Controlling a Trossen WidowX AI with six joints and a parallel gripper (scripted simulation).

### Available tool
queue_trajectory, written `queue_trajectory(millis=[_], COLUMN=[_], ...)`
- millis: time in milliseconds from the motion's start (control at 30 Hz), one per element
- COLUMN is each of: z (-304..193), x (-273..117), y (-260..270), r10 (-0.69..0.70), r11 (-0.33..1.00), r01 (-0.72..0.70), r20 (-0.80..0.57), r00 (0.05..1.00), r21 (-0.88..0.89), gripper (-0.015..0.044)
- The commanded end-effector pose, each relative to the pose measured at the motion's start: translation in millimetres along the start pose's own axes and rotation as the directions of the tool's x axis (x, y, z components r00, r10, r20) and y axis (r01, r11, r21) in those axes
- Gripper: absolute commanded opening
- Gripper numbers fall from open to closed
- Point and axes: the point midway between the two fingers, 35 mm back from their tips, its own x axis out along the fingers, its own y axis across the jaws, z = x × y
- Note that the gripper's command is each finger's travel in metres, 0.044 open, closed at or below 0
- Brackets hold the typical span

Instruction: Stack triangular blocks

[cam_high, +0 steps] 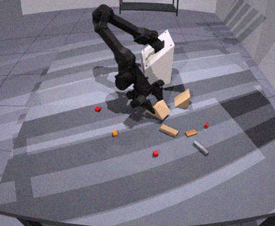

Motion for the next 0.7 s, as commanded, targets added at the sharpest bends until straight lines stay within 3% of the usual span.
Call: queue_trajectory(millis=[0, 400, 667], z=[-15.0, -54.0, -54.0], x=[-13.9, -55.6, -53.8], y=[3.3, -0.4, -0.6], r10=[0.008, 0.011, 0.004], r11=[1.000, 1.000, 0.999], r01=[-0.008, -0.011, -0.003], r20=[-0.004, -0.006, 0.002], r00=[1.000, 1.000, 1.000], r21=[-0.002, 0.000, -0.050], gripper=[0.0000, 0.0000, 0.0000])
